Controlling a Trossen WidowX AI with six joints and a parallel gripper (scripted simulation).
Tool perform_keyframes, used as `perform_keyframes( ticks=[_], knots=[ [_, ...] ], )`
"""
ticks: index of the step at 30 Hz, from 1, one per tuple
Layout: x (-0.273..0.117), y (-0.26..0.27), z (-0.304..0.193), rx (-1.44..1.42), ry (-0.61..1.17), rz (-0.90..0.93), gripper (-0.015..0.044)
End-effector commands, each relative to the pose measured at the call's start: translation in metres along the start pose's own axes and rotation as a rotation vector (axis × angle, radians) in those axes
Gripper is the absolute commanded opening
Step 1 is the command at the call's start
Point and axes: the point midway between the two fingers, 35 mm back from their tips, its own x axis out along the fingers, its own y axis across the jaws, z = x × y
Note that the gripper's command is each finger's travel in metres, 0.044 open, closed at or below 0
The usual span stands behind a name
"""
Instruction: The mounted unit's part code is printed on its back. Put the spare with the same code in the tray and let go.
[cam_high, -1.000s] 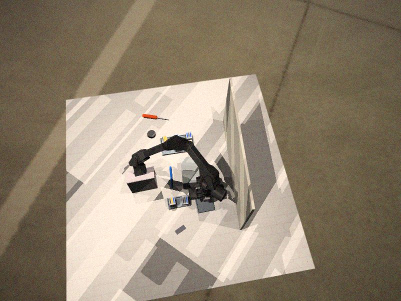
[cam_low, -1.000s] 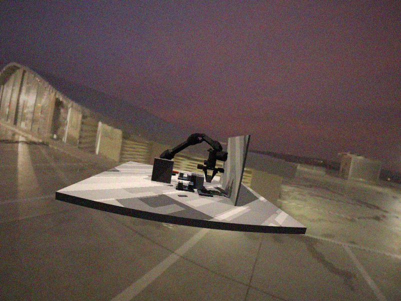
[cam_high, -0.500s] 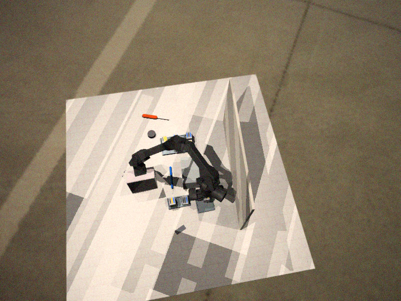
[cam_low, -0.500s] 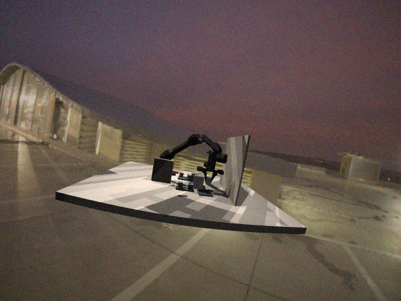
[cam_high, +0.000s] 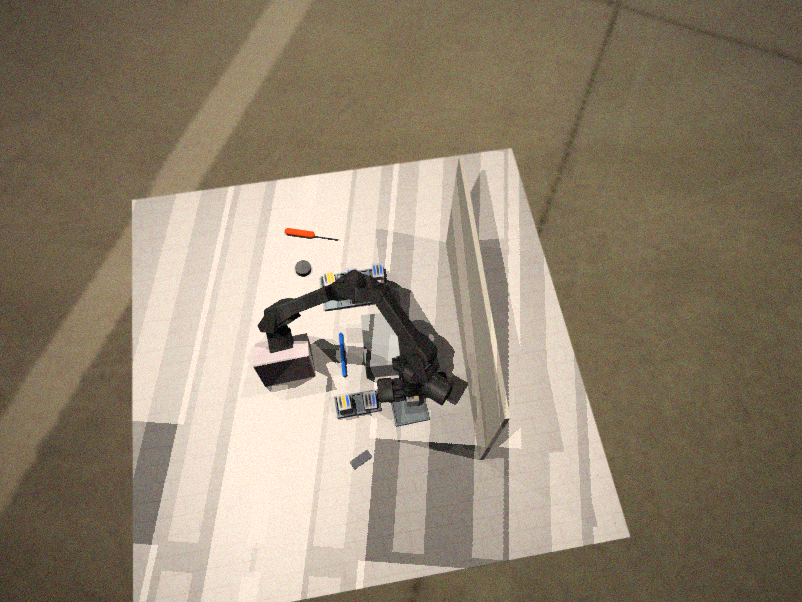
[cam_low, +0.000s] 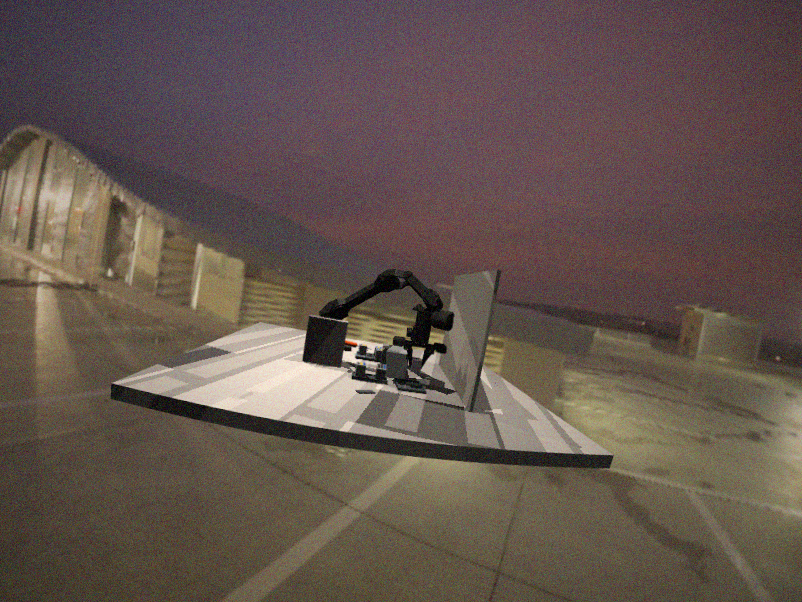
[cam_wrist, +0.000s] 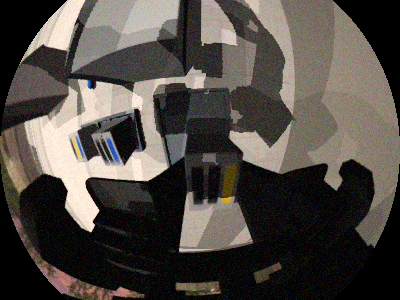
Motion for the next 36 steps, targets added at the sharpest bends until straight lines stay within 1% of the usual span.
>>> perform_keyframes(
  ticks=[1,36],
  knots=[
    [0.006,0.001,0.001,0.006,-0.006,0.003,0.0000],
    [0.037,0.006,0.004,0.006,-0.010,0.003,0.0000]
  ],
)
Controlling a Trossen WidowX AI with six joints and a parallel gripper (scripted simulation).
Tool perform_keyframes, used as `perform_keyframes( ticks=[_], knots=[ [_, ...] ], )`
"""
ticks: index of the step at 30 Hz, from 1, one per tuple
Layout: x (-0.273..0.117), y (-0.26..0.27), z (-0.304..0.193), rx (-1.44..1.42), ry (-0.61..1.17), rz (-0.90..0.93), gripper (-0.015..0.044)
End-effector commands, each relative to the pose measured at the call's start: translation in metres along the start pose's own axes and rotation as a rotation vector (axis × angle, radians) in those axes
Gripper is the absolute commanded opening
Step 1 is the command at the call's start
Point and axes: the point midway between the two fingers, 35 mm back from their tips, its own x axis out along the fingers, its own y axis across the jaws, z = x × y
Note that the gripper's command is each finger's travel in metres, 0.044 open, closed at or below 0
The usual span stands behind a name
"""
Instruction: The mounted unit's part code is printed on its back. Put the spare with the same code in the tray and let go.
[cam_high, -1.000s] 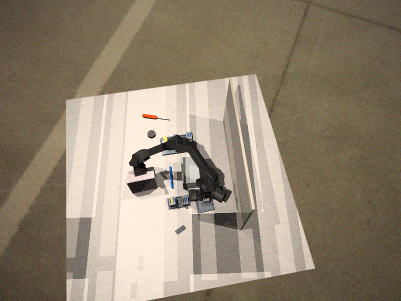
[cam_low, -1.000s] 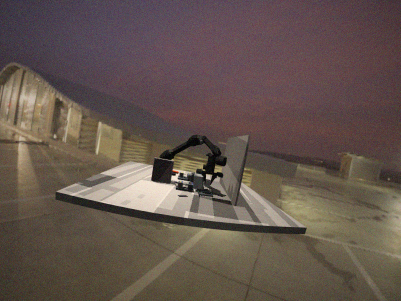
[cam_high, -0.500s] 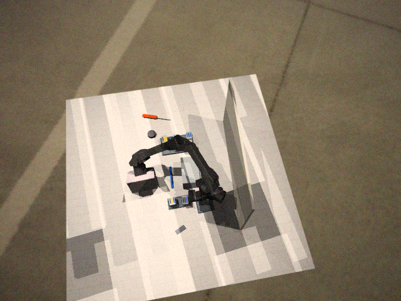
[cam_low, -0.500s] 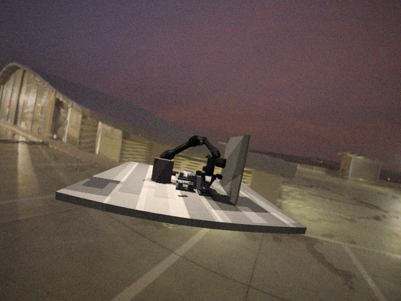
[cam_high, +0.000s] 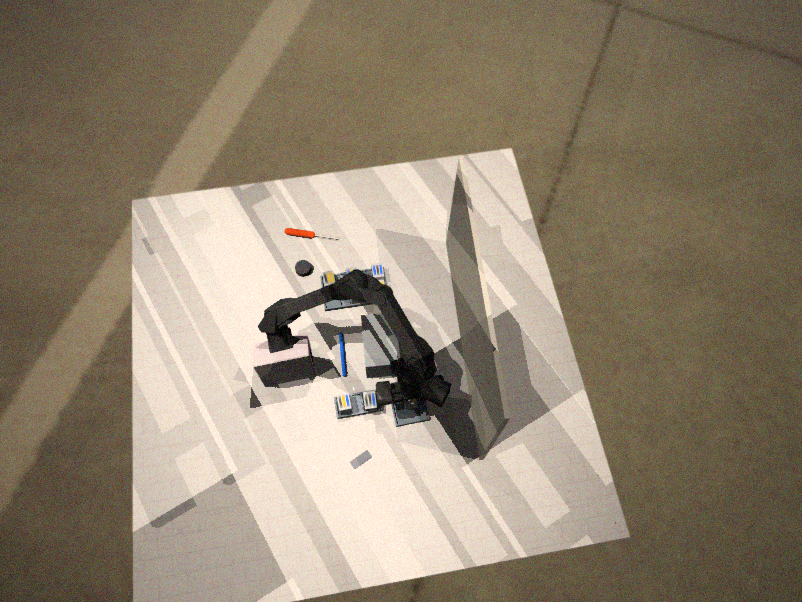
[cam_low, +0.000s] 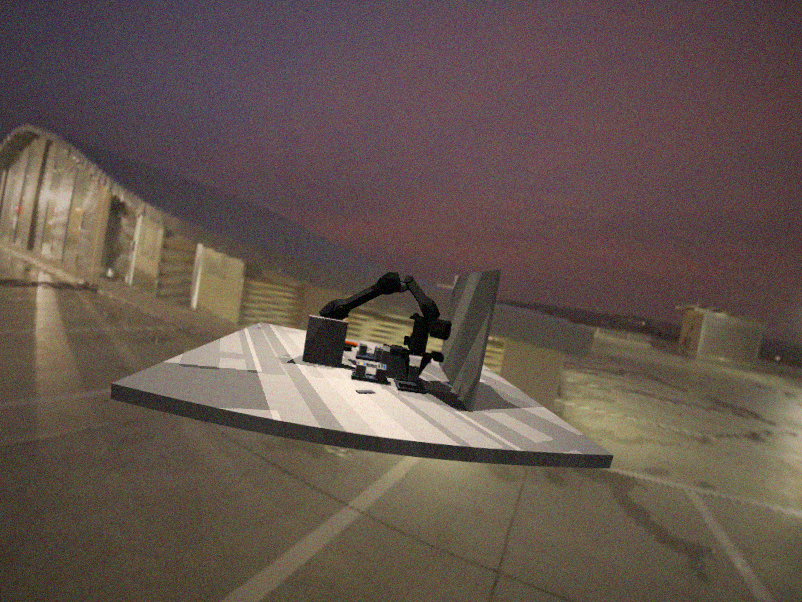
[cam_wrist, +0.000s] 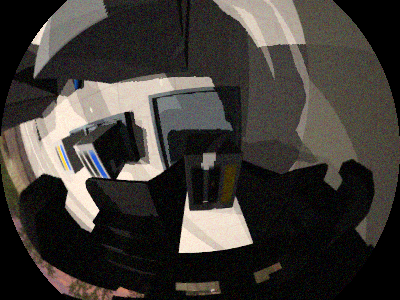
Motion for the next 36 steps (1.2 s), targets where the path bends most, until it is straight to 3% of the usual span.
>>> perform_keyframes(
  ticks=[1,17,33,36],
  knots=[
    [0.006,0.002,0.001,0.006,-0.006,0.003,0.0000],
    [0.017,0.005,0.003,0.006,-0.008,0.003,0.0000],
    [0.015,0.003,0.002,0.000,-0.003,0.002,0.0420],
    [0.003,0.002,0.001,0.001,-0.002,0.002,0.0440]
  ],
)
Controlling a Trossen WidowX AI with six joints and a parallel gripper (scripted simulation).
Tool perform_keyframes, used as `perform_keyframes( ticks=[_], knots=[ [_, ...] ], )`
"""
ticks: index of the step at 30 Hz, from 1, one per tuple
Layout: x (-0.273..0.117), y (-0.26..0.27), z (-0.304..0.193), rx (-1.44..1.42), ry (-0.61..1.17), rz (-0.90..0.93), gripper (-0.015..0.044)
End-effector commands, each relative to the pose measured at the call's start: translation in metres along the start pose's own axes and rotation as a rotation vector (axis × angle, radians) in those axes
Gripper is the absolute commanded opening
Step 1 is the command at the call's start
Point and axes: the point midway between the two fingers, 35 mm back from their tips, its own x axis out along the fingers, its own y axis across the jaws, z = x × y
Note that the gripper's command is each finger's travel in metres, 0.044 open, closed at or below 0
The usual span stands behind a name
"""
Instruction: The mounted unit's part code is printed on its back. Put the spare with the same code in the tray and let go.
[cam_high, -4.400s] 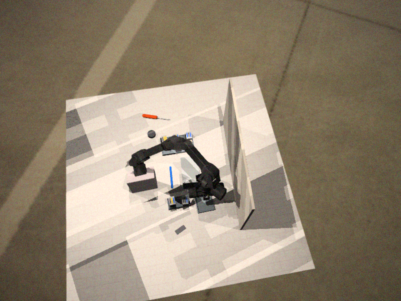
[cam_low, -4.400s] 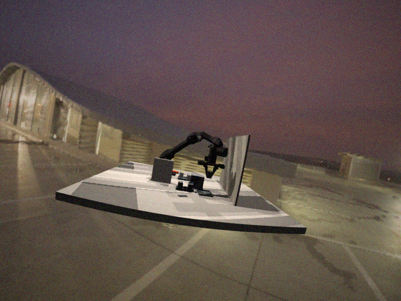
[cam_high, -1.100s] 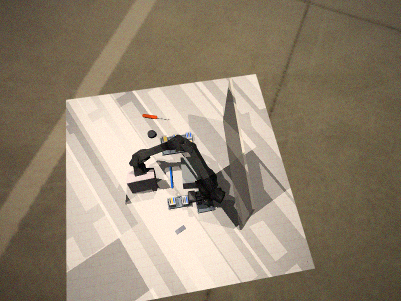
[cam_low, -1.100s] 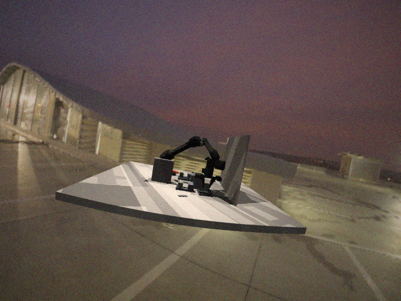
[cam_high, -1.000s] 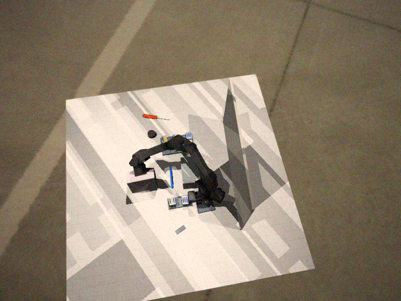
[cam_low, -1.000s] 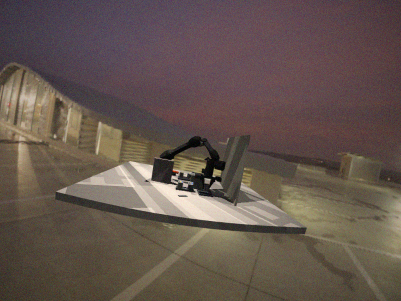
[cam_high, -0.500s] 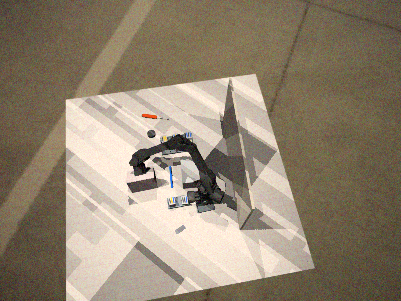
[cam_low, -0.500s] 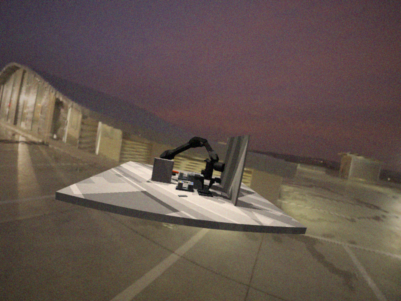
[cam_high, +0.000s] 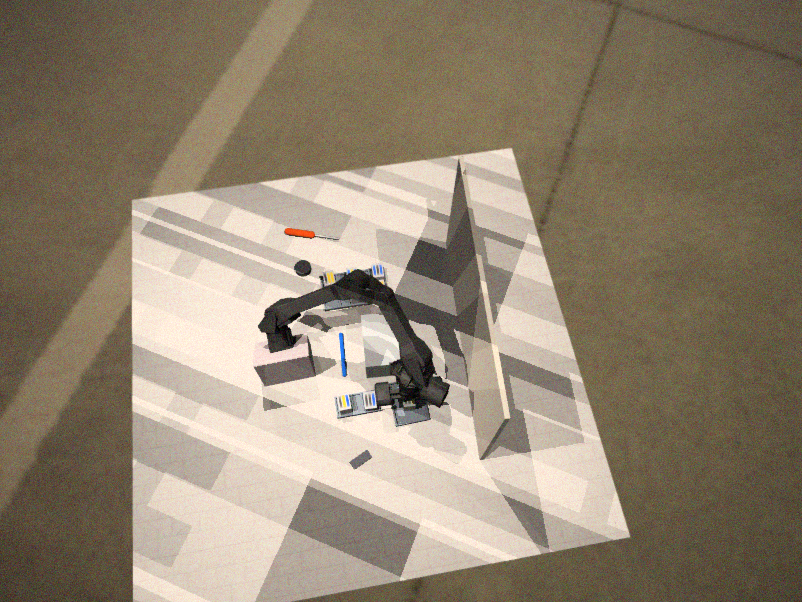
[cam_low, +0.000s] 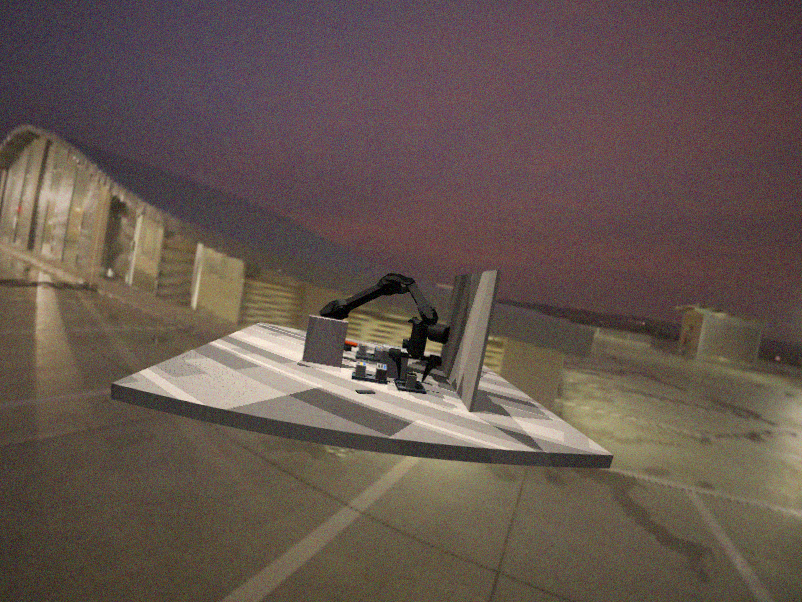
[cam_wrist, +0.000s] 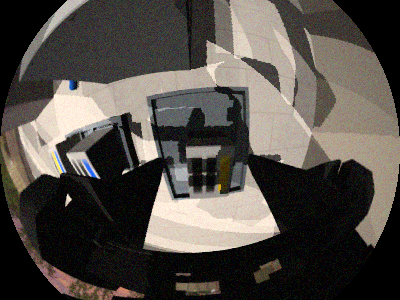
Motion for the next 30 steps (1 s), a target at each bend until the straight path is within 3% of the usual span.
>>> perform_keyframes(
  ticks=[1,6,30],
  knots=[
    [-0.024,-0.003,-0.002,-0.002,0.004,-0.002,0.0440],
    [-0.104,0.001,-0.001,0.004,0.002,0.001,0.0440],
    [-0.112,0.000,-0.001,0.009,0.008,-0.019,0.0440]
  ],
)
